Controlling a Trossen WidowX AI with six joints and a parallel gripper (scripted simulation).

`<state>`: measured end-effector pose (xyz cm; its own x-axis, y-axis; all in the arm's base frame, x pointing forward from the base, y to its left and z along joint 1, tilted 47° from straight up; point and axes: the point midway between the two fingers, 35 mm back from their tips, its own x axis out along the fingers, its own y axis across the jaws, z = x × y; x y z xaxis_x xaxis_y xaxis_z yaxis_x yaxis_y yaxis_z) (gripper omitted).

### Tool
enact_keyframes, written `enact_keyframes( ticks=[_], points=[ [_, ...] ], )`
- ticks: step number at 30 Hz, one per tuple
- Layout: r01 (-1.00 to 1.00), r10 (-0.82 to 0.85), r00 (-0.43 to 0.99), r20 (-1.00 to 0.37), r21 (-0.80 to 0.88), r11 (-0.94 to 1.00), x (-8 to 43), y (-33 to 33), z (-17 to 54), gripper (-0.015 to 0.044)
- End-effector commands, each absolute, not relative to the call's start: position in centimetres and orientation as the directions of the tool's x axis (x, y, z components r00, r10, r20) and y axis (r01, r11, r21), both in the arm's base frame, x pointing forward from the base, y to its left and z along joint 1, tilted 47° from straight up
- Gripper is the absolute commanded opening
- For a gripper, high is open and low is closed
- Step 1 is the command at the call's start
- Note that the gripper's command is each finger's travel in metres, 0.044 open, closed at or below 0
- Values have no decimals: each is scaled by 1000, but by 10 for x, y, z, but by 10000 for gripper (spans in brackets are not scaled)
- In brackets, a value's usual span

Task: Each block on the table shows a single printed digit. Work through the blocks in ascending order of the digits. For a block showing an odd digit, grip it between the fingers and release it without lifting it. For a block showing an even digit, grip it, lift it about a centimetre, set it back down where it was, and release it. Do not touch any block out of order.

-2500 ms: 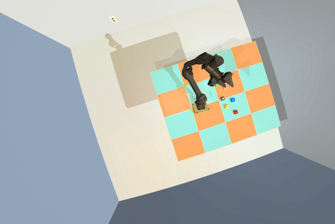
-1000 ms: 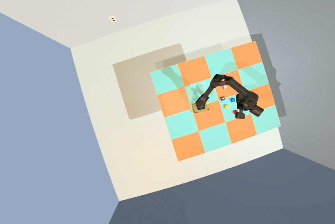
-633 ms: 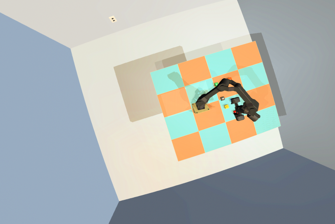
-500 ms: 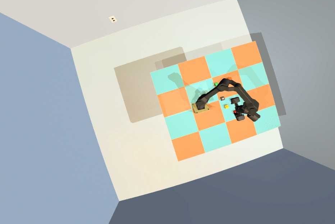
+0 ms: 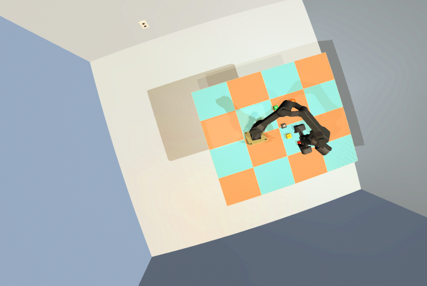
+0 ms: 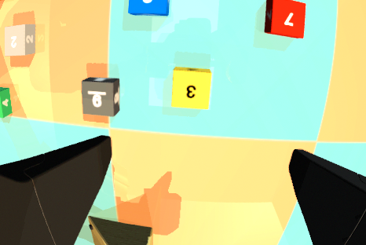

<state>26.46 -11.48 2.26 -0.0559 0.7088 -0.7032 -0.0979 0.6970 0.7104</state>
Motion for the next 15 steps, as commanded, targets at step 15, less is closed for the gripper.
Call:
enact_keyframes(
  ticks=[15],
  points=[
    [-98,716,-58,-696,717,690,246,-53,86,400]
  ],
)
